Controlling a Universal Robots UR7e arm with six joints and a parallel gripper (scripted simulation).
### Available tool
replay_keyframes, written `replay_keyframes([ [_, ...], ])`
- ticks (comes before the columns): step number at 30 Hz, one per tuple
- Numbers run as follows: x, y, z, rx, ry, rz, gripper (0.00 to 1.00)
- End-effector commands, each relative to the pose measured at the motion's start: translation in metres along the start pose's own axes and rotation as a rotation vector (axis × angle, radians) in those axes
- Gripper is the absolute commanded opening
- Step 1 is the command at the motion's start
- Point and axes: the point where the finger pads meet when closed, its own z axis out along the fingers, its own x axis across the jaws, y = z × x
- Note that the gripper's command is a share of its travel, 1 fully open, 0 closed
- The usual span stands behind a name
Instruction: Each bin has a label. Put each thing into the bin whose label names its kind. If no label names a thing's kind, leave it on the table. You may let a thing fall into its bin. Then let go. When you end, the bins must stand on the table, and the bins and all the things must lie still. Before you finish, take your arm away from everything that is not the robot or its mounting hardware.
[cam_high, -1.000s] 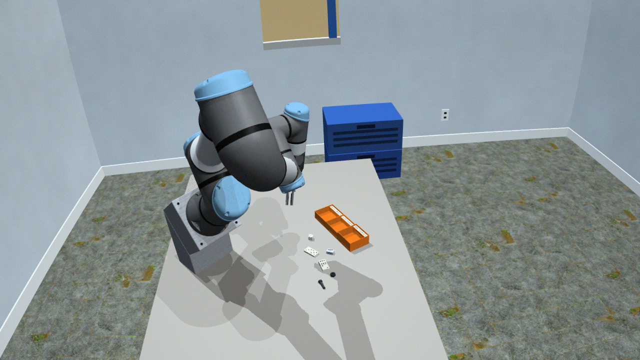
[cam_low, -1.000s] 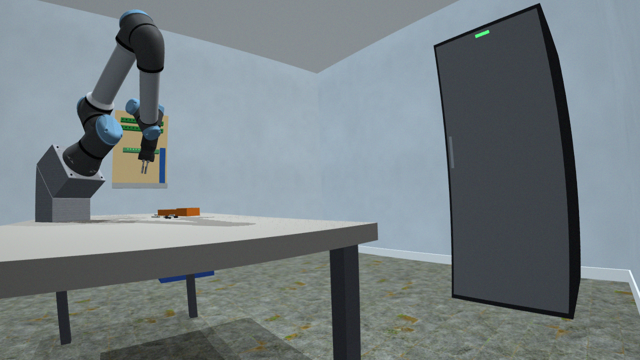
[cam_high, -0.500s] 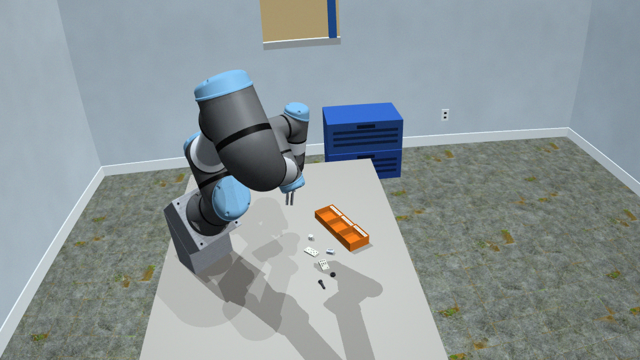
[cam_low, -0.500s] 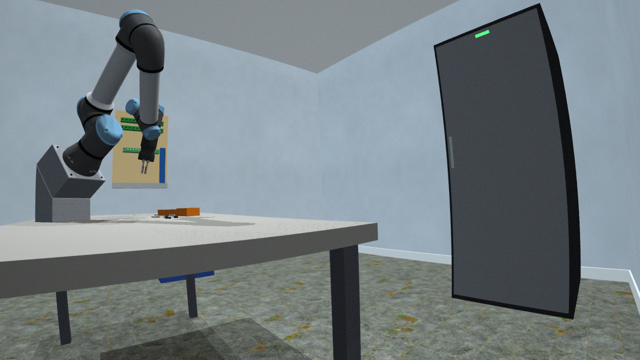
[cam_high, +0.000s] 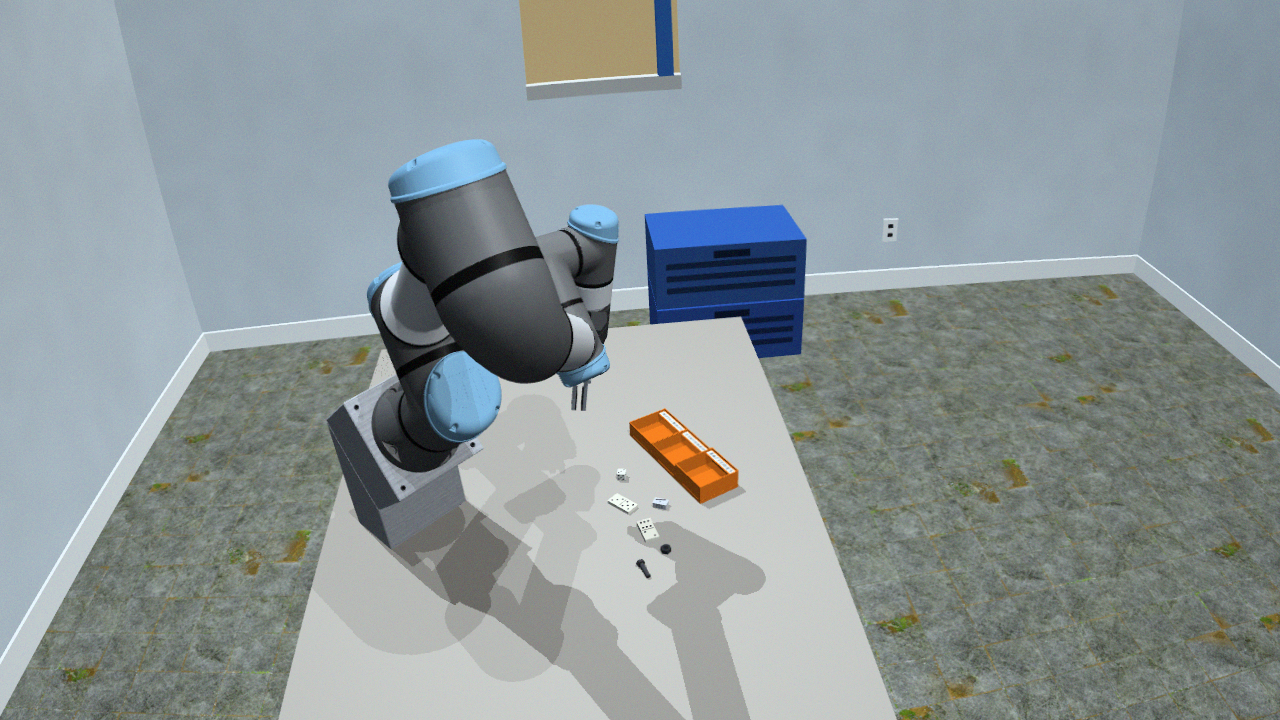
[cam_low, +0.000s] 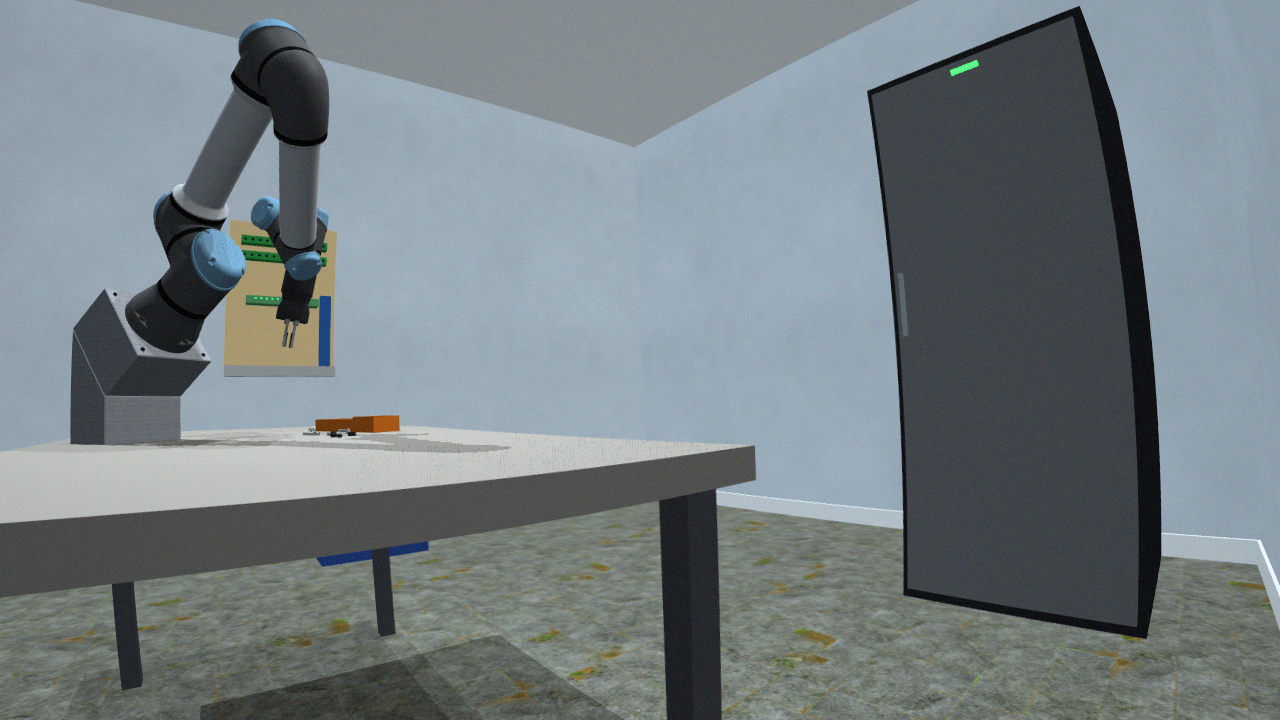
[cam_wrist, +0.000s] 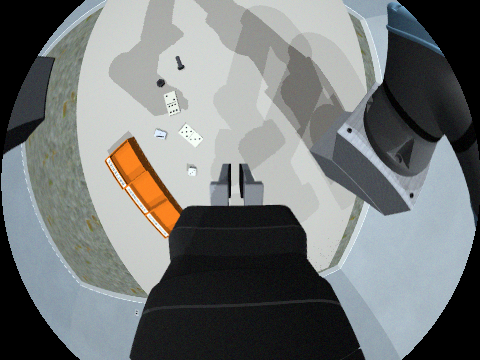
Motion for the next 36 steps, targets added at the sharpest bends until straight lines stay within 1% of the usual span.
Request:
replay_keyframes([
  [1, -0.0370, -0.0190, -0.0052, -0.002, -0.018, 0.156, 0.31],
  [11, -0.0370, -0.0190, -0.0052, -0.002, -0.018, 0.156, 0.31],
  [12, -0.0414, -0.0220, -0.0058, -0.002, -0.018, 0.156, 0.31],
  [36, -0.0414, -0.0221, -0.0058, -0.003, -0.018, 0.156, 0.31],
])
